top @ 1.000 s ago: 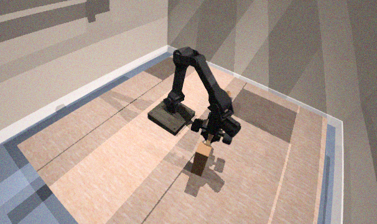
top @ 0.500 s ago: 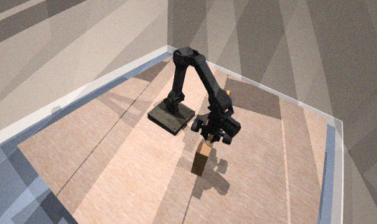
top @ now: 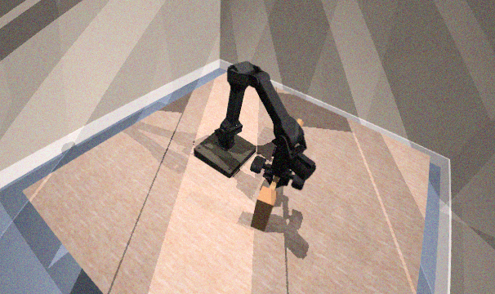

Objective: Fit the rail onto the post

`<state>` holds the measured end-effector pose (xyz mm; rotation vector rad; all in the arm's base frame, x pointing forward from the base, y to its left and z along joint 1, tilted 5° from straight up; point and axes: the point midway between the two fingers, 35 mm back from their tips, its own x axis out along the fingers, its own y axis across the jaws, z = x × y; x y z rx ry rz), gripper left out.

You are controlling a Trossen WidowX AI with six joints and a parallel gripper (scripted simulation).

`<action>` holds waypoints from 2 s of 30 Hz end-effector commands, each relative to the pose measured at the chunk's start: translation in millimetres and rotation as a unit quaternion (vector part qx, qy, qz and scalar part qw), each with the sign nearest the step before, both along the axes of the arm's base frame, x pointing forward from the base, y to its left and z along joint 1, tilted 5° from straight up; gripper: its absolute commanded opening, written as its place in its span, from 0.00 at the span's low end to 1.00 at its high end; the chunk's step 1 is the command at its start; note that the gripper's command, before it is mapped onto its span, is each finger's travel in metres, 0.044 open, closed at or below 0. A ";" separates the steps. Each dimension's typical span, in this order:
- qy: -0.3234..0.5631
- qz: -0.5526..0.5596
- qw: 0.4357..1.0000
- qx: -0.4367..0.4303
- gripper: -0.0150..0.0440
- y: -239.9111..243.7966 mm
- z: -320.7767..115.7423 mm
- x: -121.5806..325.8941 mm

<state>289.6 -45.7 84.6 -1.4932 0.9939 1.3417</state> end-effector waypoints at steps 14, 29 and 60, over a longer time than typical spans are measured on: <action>-0.005 0.002 1.000 -0.001 0.25 -5.1 1.0 3.3; -0.005 0.002 1.000 -0.001 0.25 -8.8 2.5 6.0; -0.005 0.002 1.000 -0.002 0.25 -16.4 6.7 10.7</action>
